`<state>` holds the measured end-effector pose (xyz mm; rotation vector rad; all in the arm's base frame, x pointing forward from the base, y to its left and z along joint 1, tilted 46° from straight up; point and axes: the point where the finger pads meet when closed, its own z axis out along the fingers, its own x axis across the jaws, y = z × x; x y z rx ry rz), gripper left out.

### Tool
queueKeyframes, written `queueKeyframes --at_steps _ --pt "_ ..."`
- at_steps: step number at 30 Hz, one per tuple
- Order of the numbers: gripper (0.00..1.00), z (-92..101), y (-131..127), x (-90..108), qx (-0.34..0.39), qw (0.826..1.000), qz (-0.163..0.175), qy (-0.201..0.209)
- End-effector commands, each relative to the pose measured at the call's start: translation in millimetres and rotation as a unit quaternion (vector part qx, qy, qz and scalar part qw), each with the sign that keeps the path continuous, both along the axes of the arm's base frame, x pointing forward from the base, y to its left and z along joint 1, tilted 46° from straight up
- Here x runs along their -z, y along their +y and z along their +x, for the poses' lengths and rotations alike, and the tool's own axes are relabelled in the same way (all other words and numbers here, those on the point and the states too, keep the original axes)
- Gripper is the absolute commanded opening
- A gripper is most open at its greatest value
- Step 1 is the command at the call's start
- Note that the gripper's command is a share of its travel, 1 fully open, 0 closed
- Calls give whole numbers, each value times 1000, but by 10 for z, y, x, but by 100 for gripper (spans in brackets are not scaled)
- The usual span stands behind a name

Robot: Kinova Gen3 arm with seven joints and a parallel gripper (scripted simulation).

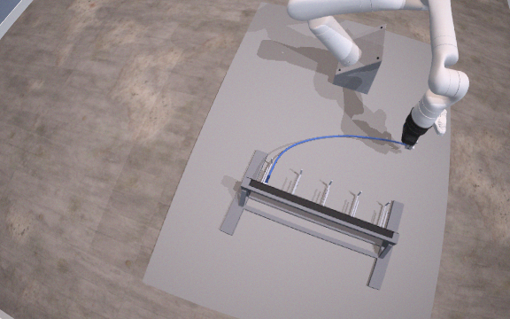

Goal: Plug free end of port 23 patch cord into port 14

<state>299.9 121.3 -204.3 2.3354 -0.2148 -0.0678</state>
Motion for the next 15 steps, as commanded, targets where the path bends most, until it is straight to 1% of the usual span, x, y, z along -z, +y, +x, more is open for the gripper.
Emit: queueKeyframes --at_steps 1,15 --pt "0 -3 40 -22 1 1000 1 -2" --pt "0 10 15 -47 8 1000 0 -7"
